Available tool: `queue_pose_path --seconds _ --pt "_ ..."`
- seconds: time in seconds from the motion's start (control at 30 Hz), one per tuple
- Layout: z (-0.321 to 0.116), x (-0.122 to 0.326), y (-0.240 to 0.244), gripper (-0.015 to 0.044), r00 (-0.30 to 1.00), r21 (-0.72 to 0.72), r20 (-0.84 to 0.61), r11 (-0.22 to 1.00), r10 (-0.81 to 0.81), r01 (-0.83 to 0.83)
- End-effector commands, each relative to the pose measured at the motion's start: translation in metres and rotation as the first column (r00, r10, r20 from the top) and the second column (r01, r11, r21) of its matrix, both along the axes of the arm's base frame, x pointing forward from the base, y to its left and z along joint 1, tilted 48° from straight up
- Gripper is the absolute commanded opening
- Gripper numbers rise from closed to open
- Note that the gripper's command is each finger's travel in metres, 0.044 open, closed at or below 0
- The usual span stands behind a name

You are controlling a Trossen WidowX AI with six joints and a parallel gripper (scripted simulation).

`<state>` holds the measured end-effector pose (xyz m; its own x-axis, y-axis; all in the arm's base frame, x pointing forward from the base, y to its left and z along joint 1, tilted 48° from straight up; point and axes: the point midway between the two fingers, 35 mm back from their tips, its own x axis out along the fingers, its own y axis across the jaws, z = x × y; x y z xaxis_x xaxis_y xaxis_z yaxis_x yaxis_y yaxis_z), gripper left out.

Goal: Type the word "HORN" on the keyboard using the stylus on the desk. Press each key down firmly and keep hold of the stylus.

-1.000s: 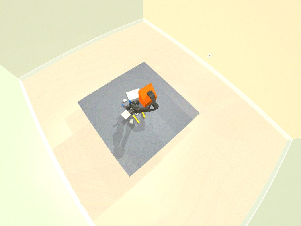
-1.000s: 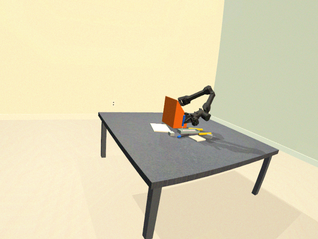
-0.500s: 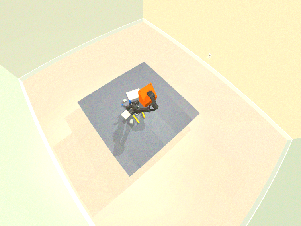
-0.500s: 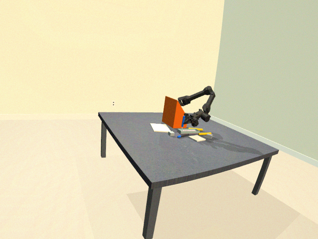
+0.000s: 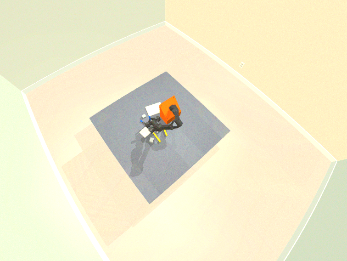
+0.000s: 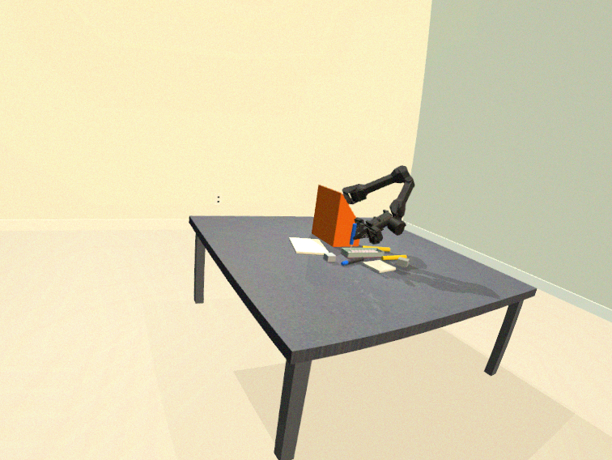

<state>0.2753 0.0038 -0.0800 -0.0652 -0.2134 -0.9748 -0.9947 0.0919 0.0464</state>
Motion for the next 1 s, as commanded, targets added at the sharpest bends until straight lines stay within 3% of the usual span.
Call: queue_pose_path --seconds 0.0,0.97 --pt "0.000 0.002 0.001 0.0081 1.000 -0.001 0.005 1.000 -0.005 0.005" --pt "-0.011 0.002 0.012 0.0081 1.000 0.000 0.004 1.000 -0.005 0.005"
